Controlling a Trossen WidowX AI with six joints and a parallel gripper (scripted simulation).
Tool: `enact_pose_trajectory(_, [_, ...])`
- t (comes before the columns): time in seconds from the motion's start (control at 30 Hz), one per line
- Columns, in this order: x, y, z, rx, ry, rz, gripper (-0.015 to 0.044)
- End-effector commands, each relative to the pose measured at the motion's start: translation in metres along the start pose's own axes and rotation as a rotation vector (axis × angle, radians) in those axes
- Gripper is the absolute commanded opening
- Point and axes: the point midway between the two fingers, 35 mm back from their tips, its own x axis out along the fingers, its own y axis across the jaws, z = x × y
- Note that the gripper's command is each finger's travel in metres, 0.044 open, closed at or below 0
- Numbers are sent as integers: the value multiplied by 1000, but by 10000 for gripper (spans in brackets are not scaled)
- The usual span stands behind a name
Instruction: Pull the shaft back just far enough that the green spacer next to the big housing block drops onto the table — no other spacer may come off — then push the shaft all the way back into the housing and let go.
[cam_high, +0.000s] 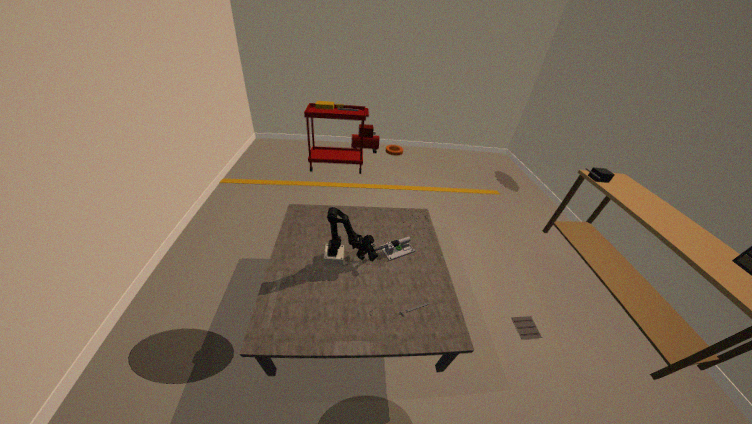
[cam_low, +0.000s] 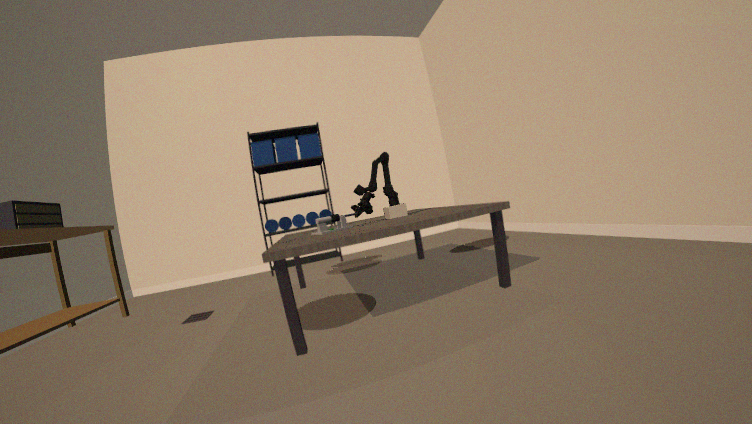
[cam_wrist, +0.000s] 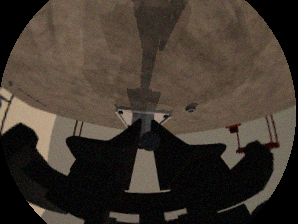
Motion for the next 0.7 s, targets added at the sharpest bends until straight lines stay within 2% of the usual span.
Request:
enact_pose_trajectory(0.0, [1, 0, -1, -4, -1, -2, 0])
enact_pose_trajectory(0.67, [6, 0, -6, -4, 0, -2, 0])
